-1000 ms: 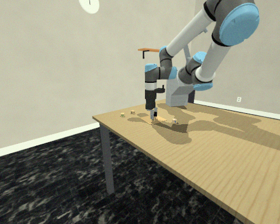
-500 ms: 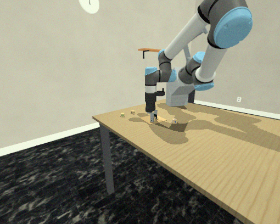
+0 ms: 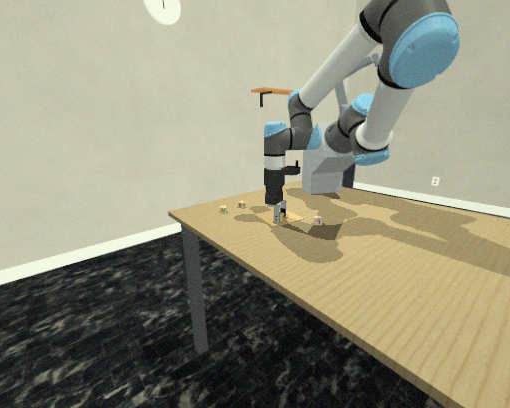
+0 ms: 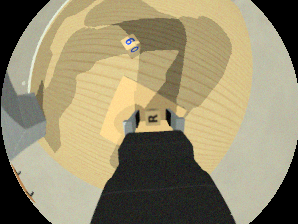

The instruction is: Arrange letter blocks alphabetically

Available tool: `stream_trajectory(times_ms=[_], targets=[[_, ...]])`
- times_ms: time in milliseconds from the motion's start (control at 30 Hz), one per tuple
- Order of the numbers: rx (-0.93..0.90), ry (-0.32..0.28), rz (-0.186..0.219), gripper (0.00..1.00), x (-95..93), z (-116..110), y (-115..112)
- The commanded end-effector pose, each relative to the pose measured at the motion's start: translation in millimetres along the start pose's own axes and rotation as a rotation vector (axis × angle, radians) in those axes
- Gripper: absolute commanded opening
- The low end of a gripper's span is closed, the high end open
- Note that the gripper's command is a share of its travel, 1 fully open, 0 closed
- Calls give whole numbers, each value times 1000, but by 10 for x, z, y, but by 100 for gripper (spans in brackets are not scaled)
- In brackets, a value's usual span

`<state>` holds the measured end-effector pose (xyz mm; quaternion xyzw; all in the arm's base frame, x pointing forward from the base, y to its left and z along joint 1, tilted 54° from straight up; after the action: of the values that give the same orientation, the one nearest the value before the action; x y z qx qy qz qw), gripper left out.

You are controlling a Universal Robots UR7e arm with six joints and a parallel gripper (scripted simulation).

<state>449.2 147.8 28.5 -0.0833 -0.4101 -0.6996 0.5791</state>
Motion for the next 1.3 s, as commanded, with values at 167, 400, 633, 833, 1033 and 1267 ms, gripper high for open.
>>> stream_trajectory(times_ms=[167, 400, 633, 833, 1033, 1267], targets=[[1, 1, 1, 100, -7, 0, 4], [1, 1, 1, 100, -7, 0, 4], [1, 1, 1, 79, -7, 0, 4], [1, 1, 1, 79, -7, 0, 4], [1, 1, 1, 79, -7, 0, 4], [1, 1, 1, 49, -7, 0, 4]])
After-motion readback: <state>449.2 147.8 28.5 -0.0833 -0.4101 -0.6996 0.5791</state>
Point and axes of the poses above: the point where the finger pads meet when closed, its own x axis back along the fingers, its own y axis across the jaws, z = x × y, the point moved 2 cm from there along x, back along the fingers, and after that the axes turned 10 degrees about -x, right-handed, at the moved point
